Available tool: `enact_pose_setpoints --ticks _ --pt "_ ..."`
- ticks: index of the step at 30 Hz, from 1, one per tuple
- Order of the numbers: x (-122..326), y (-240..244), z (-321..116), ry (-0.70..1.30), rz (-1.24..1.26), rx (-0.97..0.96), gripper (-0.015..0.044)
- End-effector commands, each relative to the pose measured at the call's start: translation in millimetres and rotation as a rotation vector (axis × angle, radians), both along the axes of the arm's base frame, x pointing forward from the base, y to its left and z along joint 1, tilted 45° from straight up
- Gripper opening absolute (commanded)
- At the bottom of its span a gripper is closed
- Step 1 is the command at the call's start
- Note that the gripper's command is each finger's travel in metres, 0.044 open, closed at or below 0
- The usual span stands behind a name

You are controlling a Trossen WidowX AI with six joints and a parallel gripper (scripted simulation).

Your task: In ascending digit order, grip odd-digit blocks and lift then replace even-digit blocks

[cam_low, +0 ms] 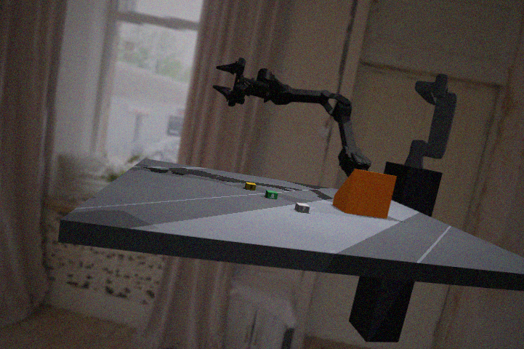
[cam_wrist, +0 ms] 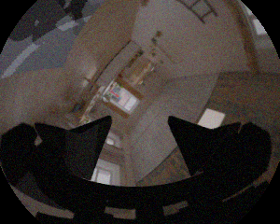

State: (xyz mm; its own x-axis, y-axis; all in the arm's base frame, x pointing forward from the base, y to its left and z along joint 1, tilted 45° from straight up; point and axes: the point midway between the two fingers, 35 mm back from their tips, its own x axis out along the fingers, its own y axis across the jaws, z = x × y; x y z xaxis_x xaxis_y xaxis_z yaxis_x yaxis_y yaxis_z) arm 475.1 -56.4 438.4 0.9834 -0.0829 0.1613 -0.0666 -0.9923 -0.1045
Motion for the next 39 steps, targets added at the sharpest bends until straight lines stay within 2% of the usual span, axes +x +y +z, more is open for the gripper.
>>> enact_pose_setpoints --ticks 1,8,15,21,30,39 --pt "1 1 -3 0.008 0.002 0.018 0.04" --pt "22 27 -105 0.292 -0.041 0.657 0.04" --pt "17 48 -177 0.448 -0.21 1.071 0.04" --pt "1 64 -230 0.516 -0.42 1.353 0.04" --pt "-39 82 -298 0.478 -0.83 1.674 0.04" --pt "-94 91 -346 0.211 -1.271 1.841 0.04"
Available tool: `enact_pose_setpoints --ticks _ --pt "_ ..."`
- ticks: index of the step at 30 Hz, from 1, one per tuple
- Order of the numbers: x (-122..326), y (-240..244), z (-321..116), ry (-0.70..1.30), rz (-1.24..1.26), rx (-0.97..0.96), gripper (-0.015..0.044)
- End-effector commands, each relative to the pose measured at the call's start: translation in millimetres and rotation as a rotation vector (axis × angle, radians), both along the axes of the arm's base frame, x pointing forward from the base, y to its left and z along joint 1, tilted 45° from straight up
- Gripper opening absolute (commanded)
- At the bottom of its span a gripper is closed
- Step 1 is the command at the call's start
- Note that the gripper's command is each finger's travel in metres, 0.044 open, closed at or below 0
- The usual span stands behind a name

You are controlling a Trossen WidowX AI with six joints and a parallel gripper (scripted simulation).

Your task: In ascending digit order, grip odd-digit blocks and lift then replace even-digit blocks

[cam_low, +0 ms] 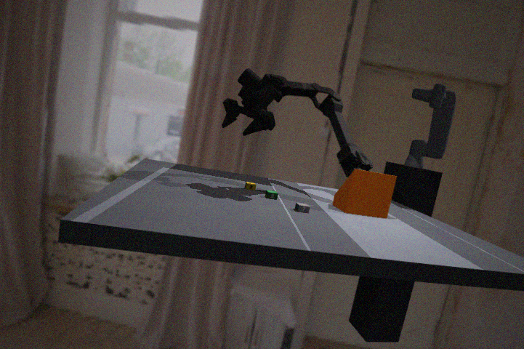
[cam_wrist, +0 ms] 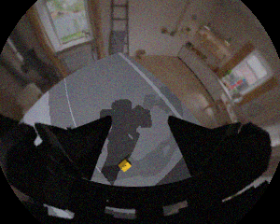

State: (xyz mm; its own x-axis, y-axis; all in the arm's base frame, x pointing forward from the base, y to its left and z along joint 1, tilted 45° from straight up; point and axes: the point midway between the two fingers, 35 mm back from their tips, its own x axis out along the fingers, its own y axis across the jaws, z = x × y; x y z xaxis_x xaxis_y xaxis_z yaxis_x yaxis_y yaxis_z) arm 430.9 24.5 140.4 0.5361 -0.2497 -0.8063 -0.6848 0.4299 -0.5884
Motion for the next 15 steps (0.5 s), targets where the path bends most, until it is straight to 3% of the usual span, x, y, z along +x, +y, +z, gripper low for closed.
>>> enact_pose_setpoints --ticks 1,8,15 --pt "-56 11 -52 0.132 -0.455 0.048 0.04" --pt "-103 10 -70 0.111 -0.825 -0.022 0.04" --pt "-143 5 -71 -0.041 -1.126 -0.15 0.04"
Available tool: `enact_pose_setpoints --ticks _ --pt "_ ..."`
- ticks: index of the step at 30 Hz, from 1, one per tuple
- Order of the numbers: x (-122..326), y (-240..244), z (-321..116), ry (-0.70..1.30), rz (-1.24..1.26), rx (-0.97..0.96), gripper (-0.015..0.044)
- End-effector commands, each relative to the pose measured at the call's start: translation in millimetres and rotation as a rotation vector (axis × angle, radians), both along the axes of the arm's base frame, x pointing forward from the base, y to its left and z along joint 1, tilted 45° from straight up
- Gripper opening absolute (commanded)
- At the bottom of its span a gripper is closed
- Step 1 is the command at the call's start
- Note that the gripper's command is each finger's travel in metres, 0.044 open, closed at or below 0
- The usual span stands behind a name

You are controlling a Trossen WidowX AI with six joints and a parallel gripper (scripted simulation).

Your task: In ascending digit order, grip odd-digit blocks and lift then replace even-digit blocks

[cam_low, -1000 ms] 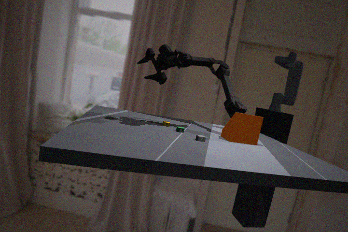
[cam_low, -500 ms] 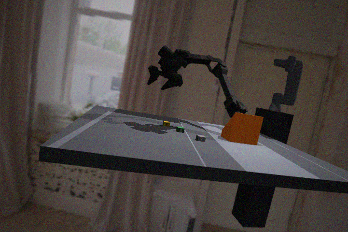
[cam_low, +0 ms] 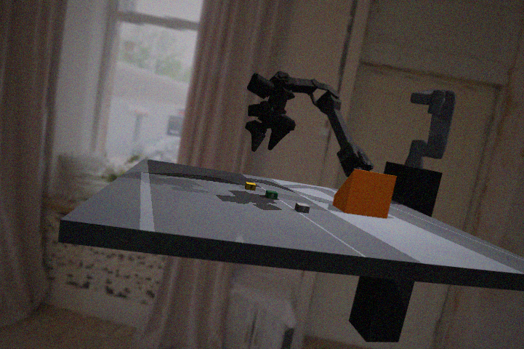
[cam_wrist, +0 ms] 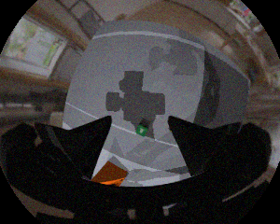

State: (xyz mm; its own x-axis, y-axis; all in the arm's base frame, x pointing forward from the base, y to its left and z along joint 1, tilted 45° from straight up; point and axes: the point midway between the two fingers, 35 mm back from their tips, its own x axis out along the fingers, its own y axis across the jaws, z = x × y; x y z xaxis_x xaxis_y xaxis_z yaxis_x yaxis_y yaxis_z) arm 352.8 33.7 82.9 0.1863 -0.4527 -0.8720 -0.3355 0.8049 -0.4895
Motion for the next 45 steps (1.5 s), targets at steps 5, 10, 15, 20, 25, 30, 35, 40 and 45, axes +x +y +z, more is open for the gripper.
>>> enact_pose_setpoints --ticks 5,10,15,20,25,30,35,40,45 --pt "-66 -4 -14 -0.074 -0.467 -0.261 0.04" --pt "-66 -4 -14 -0.074 -0.467 -0.261 0.04" --pt "-66 -4 -14 -0.074 -0.467 -0.261 0.04" --pt "-66 -4 -14 -0.074 -0.467 -0.261 0.04" --pt "-66 -4 -14 -0.074 -0.467 -0.261 0.04" --pt "-66 -4 -14 -0.074 -0.467 -0.261 0.04" --pt "-67 6 -22 -0.073 -0.466 -0.257 0.04" --pt "-90 69 -81 -0.071 -0.465 -0.248 0.04" --pt "-105 91 -104 -0.072 -0.468 -0.254 0.04"
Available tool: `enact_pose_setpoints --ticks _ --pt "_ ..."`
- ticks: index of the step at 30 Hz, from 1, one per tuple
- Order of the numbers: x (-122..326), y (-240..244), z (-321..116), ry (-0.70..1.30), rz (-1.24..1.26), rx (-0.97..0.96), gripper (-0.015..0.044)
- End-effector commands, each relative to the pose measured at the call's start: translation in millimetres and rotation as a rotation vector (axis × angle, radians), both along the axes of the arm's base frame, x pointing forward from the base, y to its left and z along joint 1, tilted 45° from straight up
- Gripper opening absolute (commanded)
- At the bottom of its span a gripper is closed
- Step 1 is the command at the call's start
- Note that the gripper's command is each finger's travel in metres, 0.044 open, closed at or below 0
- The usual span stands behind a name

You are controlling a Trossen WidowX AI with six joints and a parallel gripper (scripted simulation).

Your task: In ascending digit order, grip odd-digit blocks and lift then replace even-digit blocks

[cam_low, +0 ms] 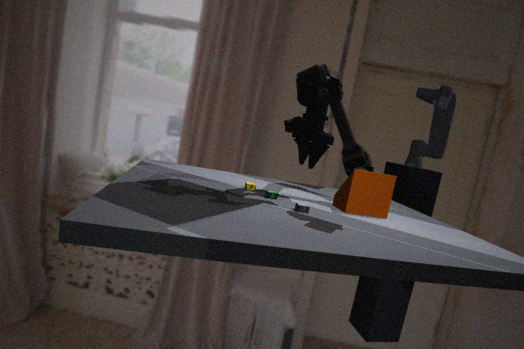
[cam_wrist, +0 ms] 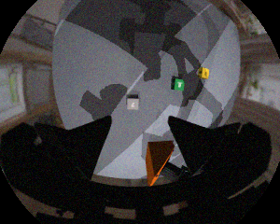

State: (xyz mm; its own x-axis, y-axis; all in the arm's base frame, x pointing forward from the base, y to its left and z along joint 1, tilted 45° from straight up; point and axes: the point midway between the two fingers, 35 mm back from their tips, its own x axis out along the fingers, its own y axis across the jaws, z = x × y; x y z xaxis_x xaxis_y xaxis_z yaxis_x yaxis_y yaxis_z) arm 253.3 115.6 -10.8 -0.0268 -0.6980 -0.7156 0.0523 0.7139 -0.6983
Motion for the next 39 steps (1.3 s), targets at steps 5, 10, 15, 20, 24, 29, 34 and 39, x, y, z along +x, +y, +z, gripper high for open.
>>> enact_pose_setpoints --ticks 5,10,15,20,24,29,34,39 --pt "-6 9 -10 -0.011 -0.017 0.001 0.04" --pt "-6 9 -10 -0.011 -0.017 0.001 0.04" --pt "-6 9 -10 -0.011 -0.017 0.001 0.04" --pt "-5 8 -9 -0.013 -0.018 0.002 0.04" --pt "15 -8 10 -0.031 -0.03 0.017 0.04" --pt "62 -55 60 -0.04 -0.028 0.032 0.04" --pt "91 -114 112 -0.028 -0.017 0.017 0.04" --pt "100 -159 151 -0.016 -0.017 -0.008 0.04"
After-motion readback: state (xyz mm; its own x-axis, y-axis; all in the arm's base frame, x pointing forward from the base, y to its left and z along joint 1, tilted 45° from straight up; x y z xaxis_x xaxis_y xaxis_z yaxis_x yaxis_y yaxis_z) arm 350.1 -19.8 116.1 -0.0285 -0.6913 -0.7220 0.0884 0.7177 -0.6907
